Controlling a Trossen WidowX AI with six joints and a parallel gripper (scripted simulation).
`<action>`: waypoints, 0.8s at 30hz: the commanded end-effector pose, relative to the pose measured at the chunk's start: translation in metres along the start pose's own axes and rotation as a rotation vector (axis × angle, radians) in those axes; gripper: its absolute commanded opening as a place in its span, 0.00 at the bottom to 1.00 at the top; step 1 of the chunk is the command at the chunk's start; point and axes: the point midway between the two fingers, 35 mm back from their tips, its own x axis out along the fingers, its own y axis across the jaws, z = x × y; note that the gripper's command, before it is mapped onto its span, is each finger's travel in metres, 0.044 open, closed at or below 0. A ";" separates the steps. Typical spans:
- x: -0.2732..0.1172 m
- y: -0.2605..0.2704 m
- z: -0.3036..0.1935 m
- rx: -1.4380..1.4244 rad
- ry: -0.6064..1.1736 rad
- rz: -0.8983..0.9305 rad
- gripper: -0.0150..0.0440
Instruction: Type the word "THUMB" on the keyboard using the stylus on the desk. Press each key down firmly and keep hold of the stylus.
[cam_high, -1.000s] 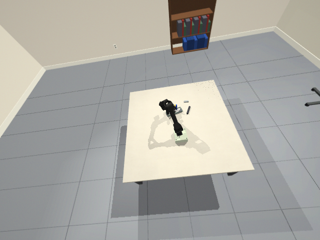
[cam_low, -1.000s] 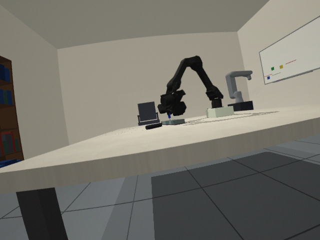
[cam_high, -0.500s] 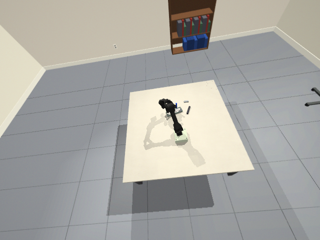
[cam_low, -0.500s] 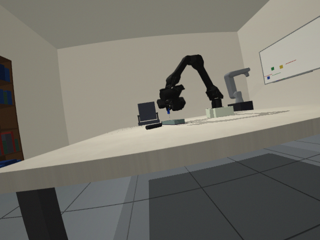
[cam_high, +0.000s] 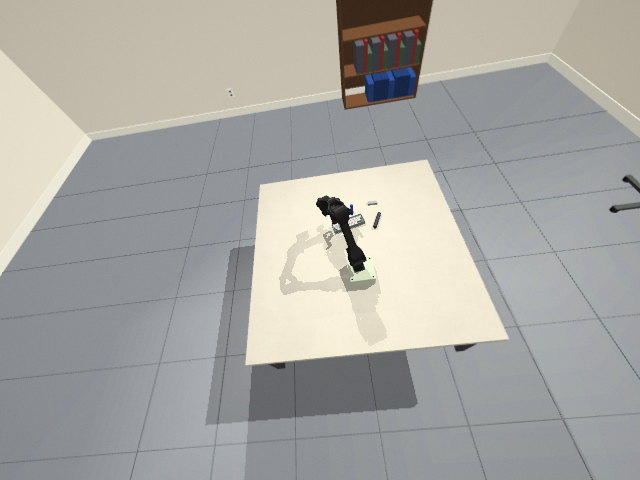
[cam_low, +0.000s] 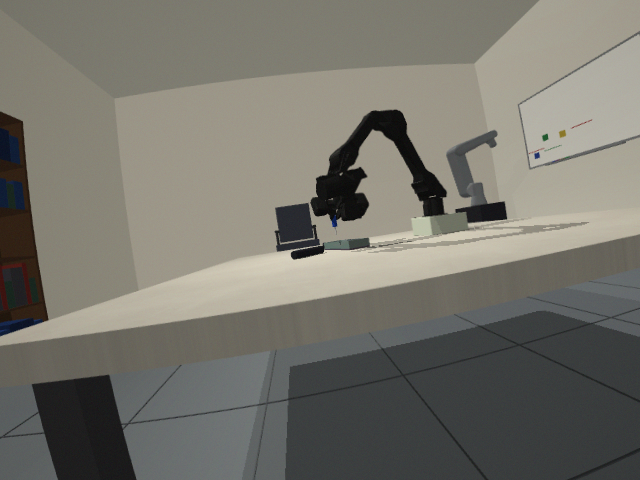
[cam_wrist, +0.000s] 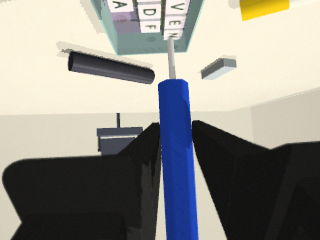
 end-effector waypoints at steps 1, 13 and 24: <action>-0.003 -0.009 -0.001 0.000 0.004 -0.002 0.25; 0.007 -0.009 0.016 0.000 0.004 -0.002 0.25; 0.010 -0.010 0.022 0.000 0.004 -0.002 0.39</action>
